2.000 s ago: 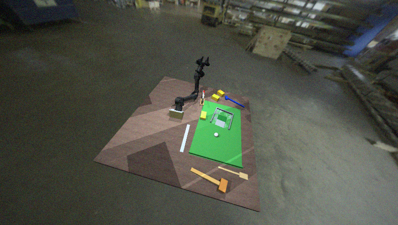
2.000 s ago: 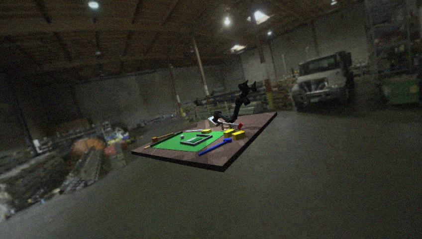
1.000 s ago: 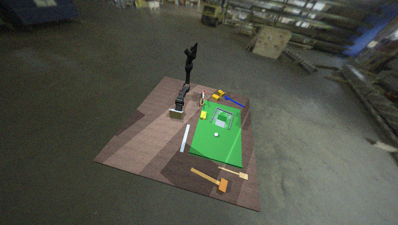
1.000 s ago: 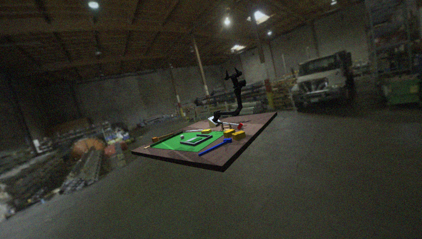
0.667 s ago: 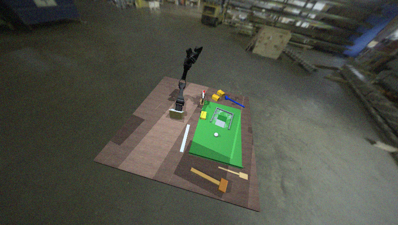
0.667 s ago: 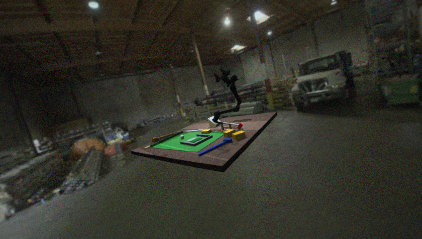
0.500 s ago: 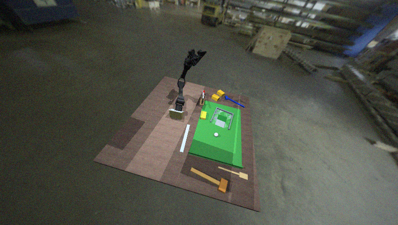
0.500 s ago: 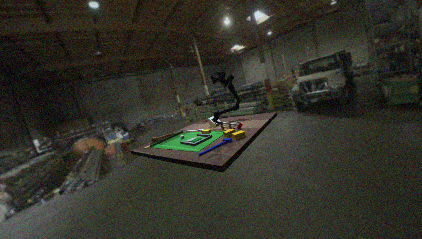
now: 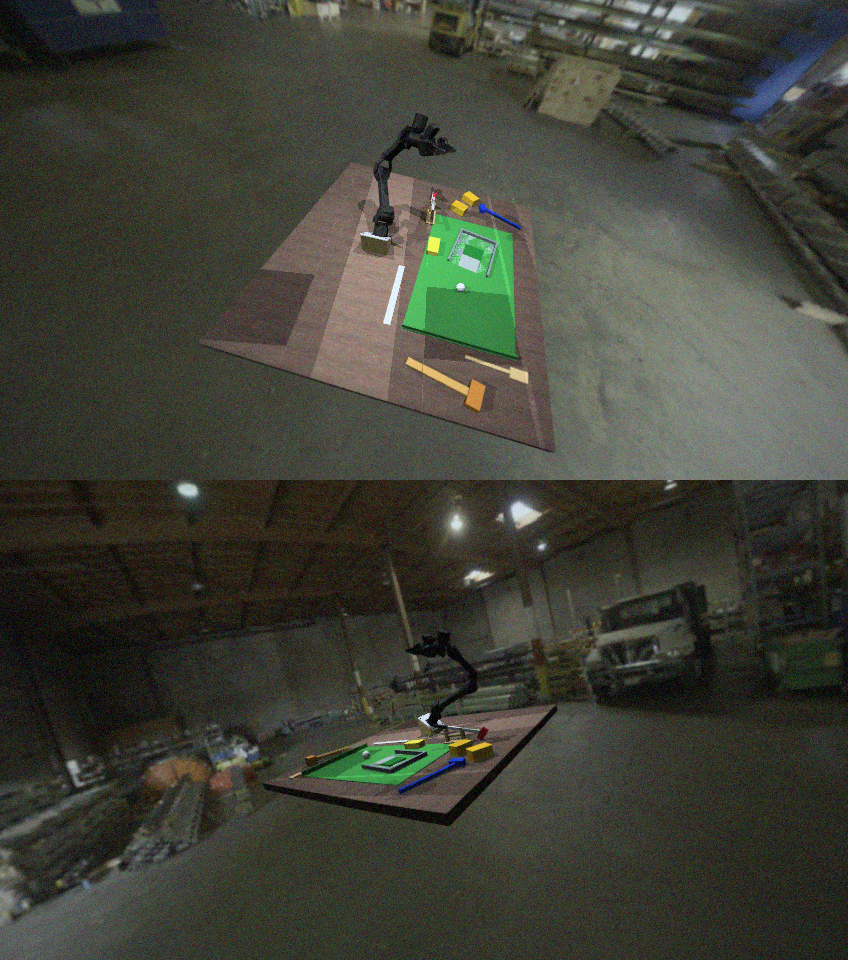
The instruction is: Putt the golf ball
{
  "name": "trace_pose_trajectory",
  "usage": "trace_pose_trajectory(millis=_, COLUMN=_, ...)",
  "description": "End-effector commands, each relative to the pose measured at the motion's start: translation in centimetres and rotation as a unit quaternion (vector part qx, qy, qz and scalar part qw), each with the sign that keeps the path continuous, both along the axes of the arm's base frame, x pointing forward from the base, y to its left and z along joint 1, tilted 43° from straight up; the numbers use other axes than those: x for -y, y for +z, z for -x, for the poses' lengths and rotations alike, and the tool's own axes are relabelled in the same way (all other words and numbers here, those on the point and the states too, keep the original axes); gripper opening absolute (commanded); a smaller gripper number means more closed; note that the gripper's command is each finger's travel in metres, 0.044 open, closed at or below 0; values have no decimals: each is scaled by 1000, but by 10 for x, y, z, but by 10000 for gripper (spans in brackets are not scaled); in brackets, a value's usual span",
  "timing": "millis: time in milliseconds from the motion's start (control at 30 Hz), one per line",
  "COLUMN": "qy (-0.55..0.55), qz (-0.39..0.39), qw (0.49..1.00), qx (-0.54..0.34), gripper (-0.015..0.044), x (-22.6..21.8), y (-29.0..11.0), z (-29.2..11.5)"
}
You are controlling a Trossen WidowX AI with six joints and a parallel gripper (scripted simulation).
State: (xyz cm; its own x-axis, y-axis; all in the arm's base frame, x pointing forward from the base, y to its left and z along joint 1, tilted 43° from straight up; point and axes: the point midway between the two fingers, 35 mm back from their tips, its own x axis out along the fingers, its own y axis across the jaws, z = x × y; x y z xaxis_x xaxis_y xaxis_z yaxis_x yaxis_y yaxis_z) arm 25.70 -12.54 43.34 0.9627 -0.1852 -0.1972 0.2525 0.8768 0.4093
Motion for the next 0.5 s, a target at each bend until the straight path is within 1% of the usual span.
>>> trace_pose_trajectory(millis=0, qy=162, qz=102, qw=975, qx=-114, gripper=440, x=-41, y=-60, z=-31)
trace_pose_trajectory(millis=233, qy=317, qz=189, qw=913, qx=-175, gripper=440, x=-85, y=-107, z=-42)
trace_pose_trajectory(millis=467, qy=477, qz=267, qw=814, qx=-197, gripper=440, x=-131, y=-150, z=-39)
